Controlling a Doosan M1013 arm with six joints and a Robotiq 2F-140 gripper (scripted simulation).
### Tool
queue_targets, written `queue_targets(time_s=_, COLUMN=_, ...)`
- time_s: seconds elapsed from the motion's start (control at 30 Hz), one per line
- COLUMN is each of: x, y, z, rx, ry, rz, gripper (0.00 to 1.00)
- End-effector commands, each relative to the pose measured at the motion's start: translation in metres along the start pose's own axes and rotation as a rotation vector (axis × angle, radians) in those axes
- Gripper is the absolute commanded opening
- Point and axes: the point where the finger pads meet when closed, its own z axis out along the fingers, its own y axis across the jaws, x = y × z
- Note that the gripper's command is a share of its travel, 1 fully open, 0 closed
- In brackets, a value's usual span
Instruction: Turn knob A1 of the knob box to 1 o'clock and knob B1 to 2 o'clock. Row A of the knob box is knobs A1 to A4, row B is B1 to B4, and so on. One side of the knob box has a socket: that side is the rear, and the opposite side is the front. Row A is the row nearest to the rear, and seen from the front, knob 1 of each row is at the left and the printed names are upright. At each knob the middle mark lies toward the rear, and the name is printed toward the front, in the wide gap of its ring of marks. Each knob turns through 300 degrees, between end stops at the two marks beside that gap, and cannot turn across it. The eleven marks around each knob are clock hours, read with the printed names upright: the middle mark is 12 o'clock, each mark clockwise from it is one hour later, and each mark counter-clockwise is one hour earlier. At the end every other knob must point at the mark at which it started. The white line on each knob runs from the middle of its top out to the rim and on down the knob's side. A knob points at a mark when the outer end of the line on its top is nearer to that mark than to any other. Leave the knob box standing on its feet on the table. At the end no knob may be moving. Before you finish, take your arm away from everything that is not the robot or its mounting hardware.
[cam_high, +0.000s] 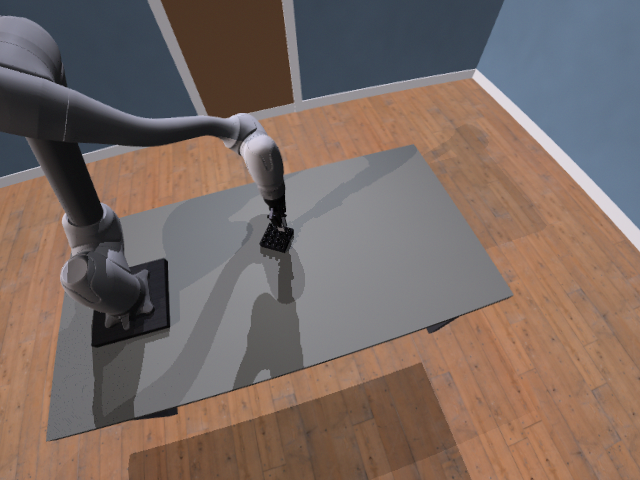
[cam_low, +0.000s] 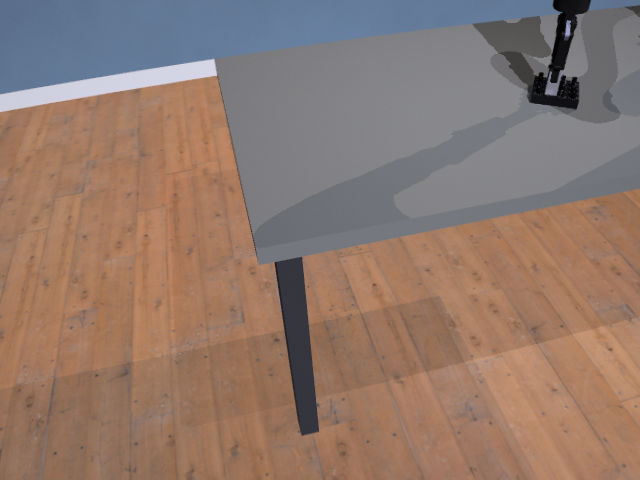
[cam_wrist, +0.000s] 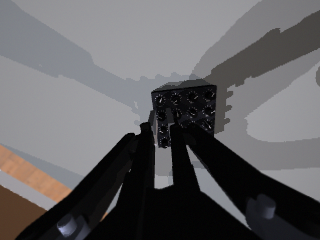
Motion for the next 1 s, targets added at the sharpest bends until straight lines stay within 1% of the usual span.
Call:
queue_targets(time_s=0.0, x=0.0000, y=0.0000, z=-0.0001, rx=0.000, ry=0.000, rz=0.000, gripper=0.12)
queue_targets(time_s=0.1, x=0.0000, y=0.0000, z=-0.0001, rx=0.000, ry=0.000, rz=0.000, gripper=0.12)
queue_targets(time_s=0.13, x=0.0000, y=0.0000, z=-0.0001, rx=0.000, ry=0.000, rz=0.000, gripper=0.05)
queue_targets(time_s=0.97, x=0.0000, y=0.0000, z=-0.0001, rx=0.000, ry=0.000, rz=0.000, gripper=0.05)
